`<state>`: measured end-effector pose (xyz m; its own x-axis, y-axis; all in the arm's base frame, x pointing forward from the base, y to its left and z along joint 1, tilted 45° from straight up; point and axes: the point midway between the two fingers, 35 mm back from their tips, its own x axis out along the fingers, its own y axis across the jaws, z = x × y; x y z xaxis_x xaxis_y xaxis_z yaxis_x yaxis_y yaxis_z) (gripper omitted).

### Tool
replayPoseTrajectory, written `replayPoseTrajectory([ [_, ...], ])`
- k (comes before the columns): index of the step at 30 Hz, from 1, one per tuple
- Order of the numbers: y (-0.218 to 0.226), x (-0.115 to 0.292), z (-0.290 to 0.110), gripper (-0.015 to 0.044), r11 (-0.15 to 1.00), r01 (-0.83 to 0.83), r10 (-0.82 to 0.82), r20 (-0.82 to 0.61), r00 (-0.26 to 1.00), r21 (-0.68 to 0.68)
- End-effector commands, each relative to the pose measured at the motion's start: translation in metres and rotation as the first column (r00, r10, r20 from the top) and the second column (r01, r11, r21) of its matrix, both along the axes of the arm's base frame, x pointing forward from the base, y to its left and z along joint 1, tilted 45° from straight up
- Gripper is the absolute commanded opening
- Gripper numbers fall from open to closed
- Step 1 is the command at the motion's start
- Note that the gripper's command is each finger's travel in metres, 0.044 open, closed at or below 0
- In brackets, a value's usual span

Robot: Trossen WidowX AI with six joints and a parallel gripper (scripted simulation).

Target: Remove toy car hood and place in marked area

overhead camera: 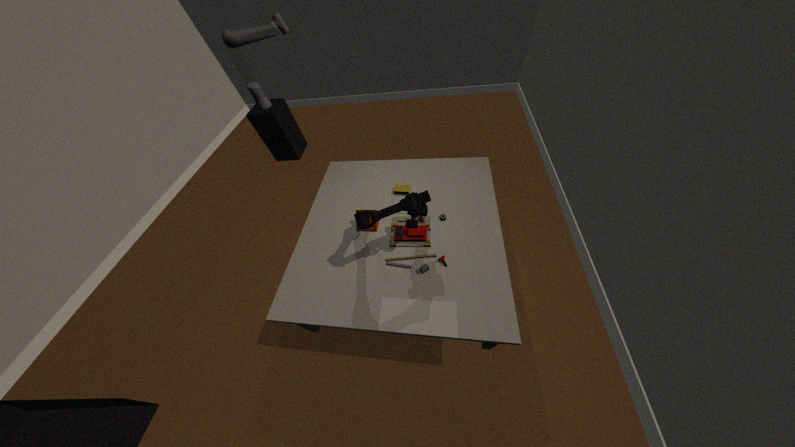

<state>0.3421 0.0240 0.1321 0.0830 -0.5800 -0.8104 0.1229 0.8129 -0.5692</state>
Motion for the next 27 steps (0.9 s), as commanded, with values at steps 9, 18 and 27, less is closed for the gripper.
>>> replayPoseTrajectory([
  [9,-0.034,-0.001,-0.02,0.044,0.986,-0.046,0.024,-0.142,0.99,-0.157],
  [18,-0.039,0.0,-0.025,0.044,0.987,-0.046,0.024,-0.142,0.99,-0.157],
  [27,-0.045,0.001,-0.031,0.044,0.987,-0.047,0.024,-0.141,0.99,-0.157],
])
